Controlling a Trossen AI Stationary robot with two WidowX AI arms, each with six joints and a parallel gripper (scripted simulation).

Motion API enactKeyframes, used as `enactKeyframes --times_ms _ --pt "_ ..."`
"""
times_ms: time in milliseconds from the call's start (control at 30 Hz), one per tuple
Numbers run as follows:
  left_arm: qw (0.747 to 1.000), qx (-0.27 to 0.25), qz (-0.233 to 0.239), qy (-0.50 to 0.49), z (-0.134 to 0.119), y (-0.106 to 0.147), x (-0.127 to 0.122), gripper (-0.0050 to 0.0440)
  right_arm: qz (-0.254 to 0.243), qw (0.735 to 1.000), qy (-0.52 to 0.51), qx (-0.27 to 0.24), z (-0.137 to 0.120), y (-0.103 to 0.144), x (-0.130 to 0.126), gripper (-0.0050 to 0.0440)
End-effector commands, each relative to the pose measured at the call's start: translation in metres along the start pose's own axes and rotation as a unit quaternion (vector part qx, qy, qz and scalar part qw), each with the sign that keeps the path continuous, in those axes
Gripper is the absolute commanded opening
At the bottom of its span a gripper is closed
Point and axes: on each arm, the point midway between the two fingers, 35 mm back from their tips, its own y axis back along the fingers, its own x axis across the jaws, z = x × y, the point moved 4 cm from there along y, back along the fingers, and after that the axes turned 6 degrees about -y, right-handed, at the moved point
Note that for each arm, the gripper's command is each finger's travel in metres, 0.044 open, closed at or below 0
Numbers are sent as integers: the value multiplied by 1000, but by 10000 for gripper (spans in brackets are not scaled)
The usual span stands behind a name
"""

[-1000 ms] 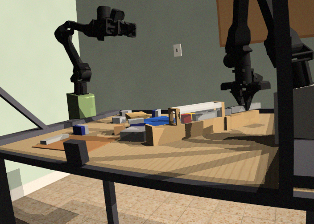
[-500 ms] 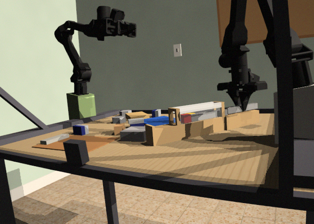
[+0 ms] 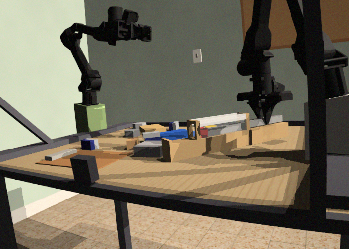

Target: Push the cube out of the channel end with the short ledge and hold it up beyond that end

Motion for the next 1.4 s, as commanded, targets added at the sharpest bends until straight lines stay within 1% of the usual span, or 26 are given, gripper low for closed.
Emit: enactKeyframes --times_ms 0,433,533,567,800,933,1000,1100,1133,1233,1333,1367 --pt "1000 -10 0 -1 7 1 1 0 11 1000 -1 -2 -6 5 2 0" --pt "1000 -10 0 -1 7 1 1 0 12 1000 -1 -1 -24 5 1 0" --pt "1000 -10 0 -1 7 1 1 0 12 1000 0 -1 -21 5 2 0" --pt "1000 -10 0 -1 7 1 1 0 12 1000 -1 -2 -26 5 1 0" --pt "1000 -10 0 -1 7 1 1 0 12 1000 -1 -1 -36 5 0 0" --pt "1000 -10 0 -1 7 1 1 0 12 1000 0 -1 -32 5 1 0" --pt "1000 -10 0 -1 7 1 1 0 12 1000 -2 -1 -39 5 0 0" --pt "1000 -10 0 -1 7 1 1 0 12 1000 -1 -1 -36 5 1 0" --pt "1000 -10 0 -1 7 1 1 0 12 1000 -2 -1 -42 5 0 0" --pt "1000 -10 0 -1 7 1 1 0 12 1000 -2 -1 -47 5 0 0" --pt "1000 -10 0 -1 7 1 1 0 12 1000 -1 -1 -43 5 0 0" --pt "1000 -10 0 -1 7 1 1 0 12 1000 -1 -1 -43 5 0 157"
